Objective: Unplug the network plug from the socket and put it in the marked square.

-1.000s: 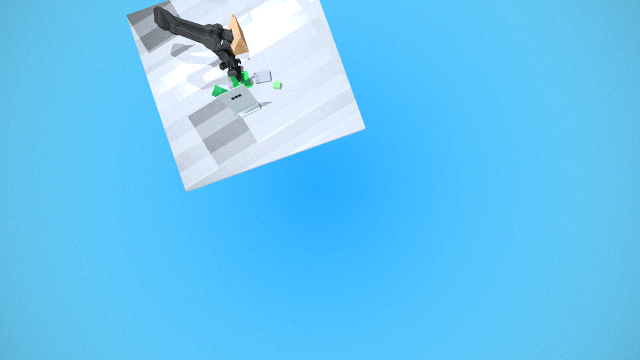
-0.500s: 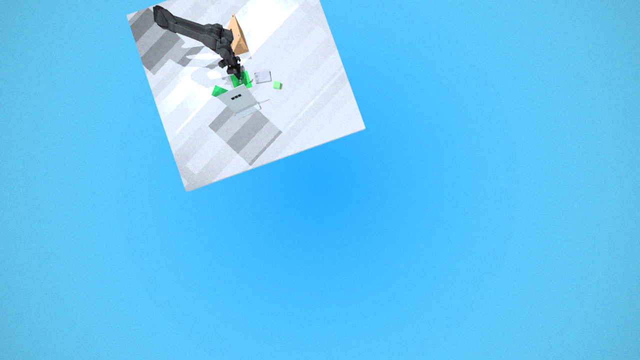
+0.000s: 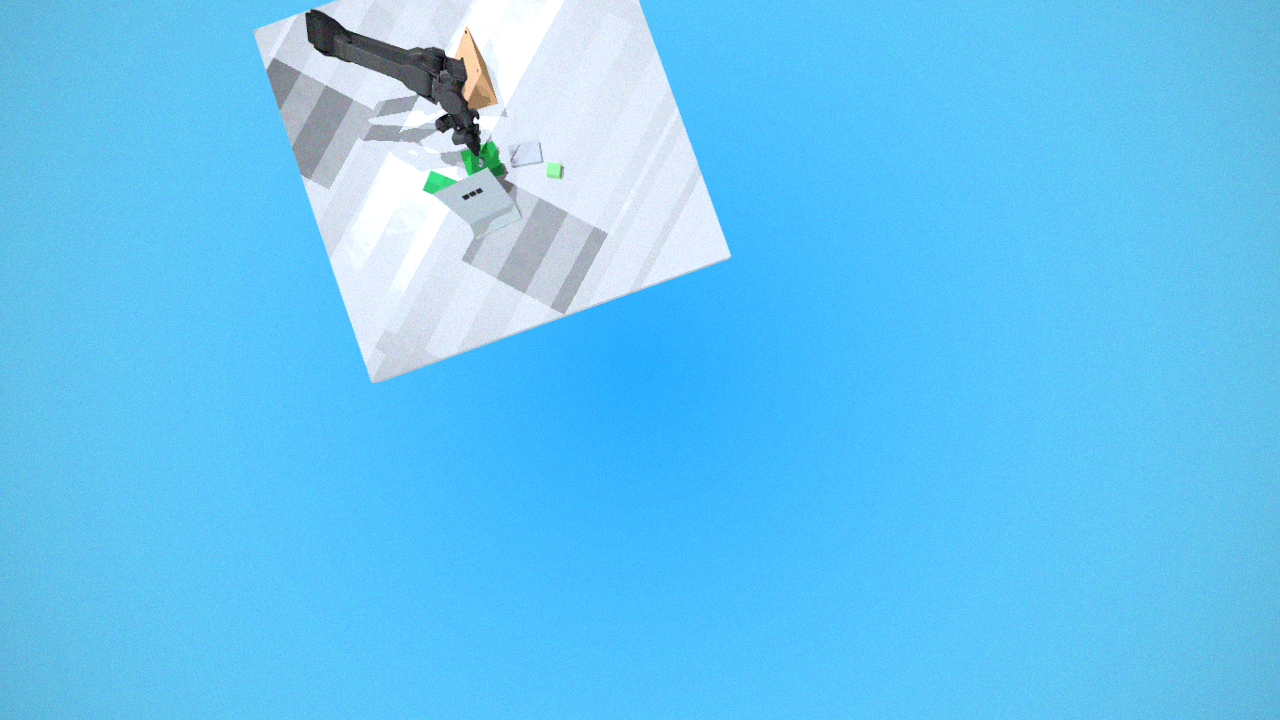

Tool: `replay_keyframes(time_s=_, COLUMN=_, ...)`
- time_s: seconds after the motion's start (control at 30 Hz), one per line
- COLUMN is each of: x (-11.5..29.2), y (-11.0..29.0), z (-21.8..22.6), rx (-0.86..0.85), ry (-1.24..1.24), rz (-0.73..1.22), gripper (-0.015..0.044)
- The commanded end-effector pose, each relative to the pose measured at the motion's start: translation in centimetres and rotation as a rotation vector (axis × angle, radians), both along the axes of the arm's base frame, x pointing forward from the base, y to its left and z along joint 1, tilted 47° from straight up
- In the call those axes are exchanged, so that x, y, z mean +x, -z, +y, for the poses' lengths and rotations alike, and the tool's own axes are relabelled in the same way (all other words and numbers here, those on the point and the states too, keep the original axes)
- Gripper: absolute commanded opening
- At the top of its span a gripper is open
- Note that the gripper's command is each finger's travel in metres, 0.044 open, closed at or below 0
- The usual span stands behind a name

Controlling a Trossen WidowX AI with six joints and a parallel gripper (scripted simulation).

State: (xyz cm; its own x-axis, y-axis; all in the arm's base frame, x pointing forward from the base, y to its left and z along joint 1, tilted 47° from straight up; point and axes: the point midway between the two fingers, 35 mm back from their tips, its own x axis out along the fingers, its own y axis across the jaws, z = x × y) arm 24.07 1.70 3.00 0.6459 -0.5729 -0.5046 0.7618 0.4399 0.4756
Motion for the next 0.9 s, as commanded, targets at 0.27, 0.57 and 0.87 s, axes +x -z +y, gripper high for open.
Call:
replay_keyframes(time_s=0.27, x=0.1, y=-0.7, z=1.0, rx=0.006, ry=0.004, rz=-0.002, gripper=0.0156)
replay_keyframes(time_s=0.57, x=0.0, y=-1.2, z=1.7, rx=0.009, ry=0.005, rz=0.001, gripper=0.0156)
replay_keyframes(time_s=0.87, x=-0.1, y=-1.7, z=2.4, rx=0.010, ry=0.005, rz=0.003, gripper=0.0156)
